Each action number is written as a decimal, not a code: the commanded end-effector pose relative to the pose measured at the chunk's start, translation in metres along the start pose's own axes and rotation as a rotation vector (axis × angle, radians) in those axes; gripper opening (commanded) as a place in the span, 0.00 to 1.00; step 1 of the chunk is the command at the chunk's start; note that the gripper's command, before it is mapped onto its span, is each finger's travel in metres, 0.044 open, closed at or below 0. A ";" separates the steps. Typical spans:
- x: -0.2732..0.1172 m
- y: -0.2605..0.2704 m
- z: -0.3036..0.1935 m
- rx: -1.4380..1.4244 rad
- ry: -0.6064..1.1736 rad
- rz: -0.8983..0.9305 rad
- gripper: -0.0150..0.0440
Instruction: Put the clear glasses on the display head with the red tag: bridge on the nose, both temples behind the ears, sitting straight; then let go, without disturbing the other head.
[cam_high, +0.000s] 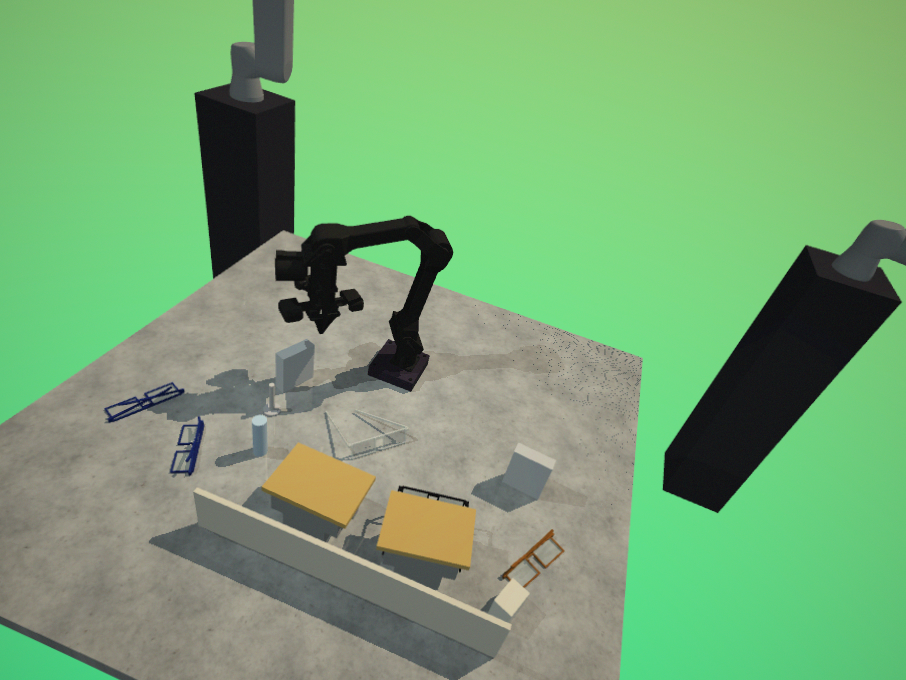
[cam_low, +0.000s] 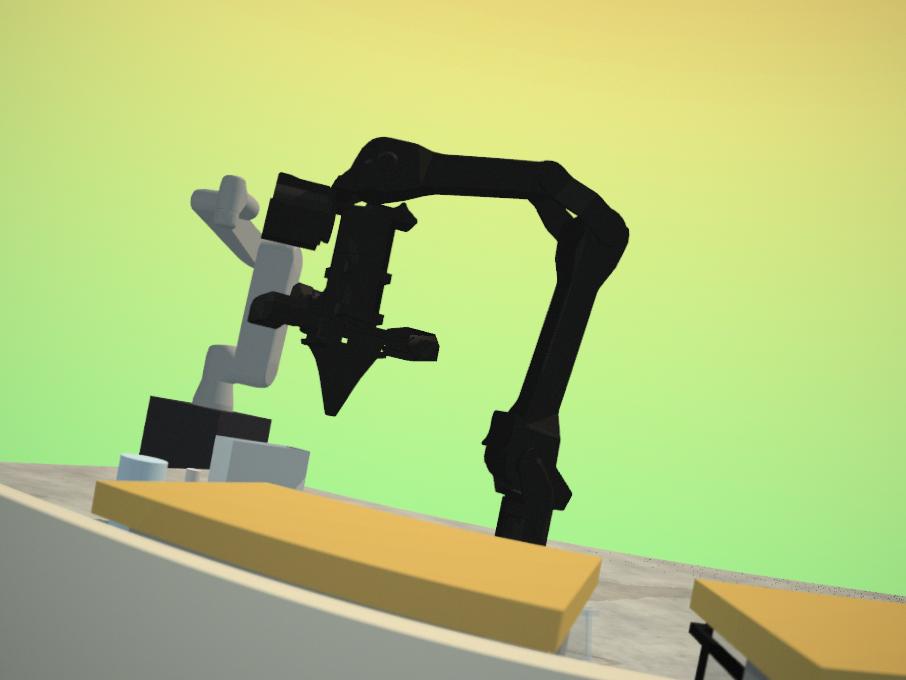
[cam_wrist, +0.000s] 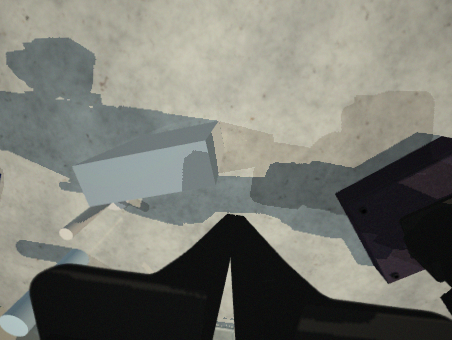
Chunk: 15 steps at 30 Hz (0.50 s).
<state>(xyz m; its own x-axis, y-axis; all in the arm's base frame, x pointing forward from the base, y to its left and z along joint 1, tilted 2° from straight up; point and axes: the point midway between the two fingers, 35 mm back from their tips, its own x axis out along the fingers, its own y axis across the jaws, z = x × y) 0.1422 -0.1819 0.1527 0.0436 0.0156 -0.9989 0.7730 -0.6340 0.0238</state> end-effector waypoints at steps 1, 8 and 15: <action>0.003 0.001 0.002 0.010 -0.005 0.002 0.25; 0.014 0.002 0.002 0.010 -0.005 0.002 0.25; 0.026 0.002 0.002 0.010 -0.005 0.002 0.25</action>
<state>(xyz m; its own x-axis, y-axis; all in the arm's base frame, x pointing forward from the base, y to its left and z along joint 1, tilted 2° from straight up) 0.1450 -0.1858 0.1337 0.0508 0.0056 -0.9987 0.7692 -0.6380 0.0356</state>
